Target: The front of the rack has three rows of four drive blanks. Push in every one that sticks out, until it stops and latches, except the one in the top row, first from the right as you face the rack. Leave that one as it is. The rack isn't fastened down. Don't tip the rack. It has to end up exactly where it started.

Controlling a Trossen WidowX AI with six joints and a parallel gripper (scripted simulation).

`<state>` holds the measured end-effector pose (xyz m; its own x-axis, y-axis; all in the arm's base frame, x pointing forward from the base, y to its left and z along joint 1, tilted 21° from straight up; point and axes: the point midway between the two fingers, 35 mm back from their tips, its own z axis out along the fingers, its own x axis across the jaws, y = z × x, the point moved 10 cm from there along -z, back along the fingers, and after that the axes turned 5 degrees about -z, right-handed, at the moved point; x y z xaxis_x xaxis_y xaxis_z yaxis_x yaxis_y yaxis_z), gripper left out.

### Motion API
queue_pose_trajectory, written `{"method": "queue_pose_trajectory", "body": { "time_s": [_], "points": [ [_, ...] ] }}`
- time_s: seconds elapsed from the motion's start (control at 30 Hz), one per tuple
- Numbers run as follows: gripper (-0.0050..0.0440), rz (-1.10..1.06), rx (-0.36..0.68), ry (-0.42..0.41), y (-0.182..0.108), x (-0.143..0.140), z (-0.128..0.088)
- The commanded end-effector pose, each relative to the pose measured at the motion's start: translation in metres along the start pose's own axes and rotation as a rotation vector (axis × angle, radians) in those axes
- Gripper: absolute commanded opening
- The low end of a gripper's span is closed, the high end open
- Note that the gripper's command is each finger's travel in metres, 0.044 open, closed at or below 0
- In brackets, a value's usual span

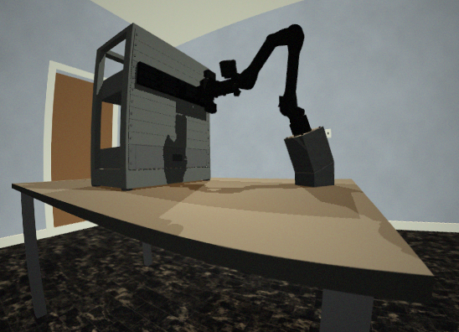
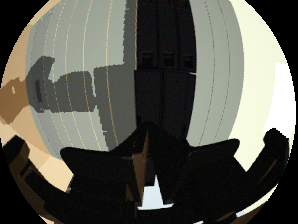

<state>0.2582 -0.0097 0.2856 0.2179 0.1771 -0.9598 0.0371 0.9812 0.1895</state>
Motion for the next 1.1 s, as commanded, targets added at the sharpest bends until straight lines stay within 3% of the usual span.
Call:
{"method": "queue_pose_trajectory", "body": {
  "time_s": [0.0,1.07],
  "points": [
    [0.0,0.0,-0.005,-0.025,0.0016,-0.0081,-0.0002],
    [0.0,0.0,-0.005,-0.025,0.0019,-0.0091,0.0098]
  ]
}}
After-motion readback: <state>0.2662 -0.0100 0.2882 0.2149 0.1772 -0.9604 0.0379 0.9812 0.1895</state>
